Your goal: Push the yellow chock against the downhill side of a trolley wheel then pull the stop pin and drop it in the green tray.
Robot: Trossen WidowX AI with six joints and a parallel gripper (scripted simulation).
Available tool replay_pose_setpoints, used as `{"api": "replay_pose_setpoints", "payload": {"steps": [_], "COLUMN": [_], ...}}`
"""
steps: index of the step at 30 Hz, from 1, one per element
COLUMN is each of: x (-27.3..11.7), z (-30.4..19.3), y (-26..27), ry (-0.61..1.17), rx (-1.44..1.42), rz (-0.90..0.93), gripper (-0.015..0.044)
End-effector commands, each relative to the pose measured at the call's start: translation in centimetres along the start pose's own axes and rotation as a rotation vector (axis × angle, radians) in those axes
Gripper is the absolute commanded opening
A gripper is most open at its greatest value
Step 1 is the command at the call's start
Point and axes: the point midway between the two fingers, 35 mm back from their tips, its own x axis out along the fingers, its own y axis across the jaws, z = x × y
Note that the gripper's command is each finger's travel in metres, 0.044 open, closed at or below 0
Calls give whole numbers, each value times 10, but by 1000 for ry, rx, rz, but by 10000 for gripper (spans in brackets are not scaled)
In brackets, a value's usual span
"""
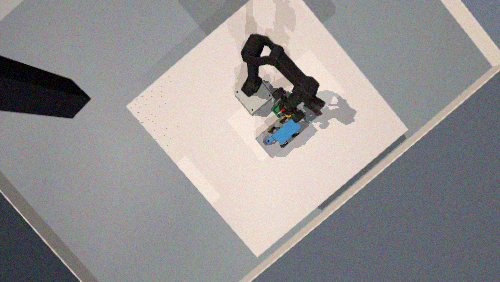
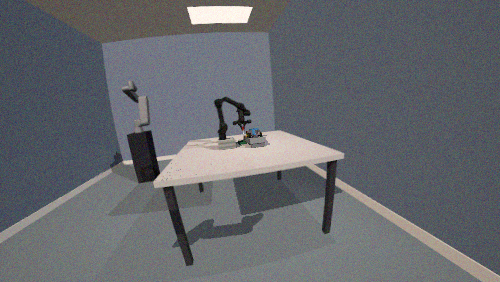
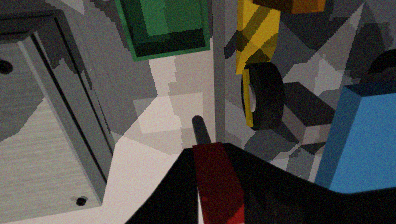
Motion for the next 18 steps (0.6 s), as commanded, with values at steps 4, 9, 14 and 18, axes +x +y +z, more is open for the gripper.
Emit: {"api": "replay_pose_setpoints", "payload": {"steps": [4,9,14,18], "x": [-4,-8,-10,-10], "z": [24,46,58,58], "y": [1,2,3,3], "ry": [-4,-5,-6,-10], "rx": [2,2,2,-18], "rz": [0,0,0,-1], "gripper": [0,0,0,0]}}
